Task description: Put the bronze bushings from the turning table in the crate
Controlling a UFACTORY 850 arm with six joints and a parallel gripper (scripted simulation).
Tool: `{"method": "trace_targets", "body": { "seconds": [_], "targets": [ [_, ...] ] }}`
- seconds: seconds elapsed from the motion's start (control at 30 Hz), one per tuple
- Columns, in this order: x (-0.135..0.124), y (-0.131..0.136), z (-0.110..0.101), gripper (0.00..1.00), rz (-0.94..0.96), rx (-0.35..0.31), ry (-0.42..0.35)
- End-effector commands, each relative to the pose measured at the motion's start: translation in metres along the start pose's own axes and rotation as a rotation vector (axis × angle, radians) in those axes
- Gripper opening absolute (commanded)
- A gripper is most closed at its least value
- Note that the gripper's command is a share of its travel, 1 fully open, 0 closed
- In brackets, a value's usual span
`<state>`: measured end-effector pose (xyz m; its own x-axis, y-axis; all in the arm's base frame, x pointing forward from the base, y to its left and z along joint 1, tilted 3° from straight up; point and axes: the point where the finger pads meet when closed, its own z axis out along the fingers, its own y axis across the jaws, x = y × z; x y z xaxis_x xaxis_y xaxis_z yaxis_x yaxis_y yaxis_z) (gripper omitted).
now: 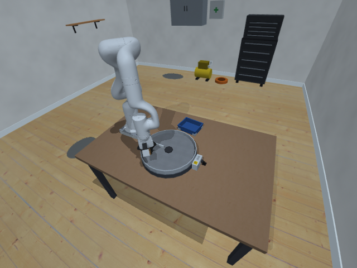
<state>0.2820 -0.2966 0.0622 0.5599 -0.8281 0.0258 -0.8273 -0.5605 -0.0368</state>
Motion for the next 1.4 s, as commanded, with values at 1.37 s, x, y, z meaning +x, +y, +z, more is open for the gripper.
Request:
{"method": "trace_targets", "body": {
  "seconds": [1.37],
  "targets": [
    [0.000,-0.001,-0.069,0.00,0.000,0.000,0.001]
  ]
}}
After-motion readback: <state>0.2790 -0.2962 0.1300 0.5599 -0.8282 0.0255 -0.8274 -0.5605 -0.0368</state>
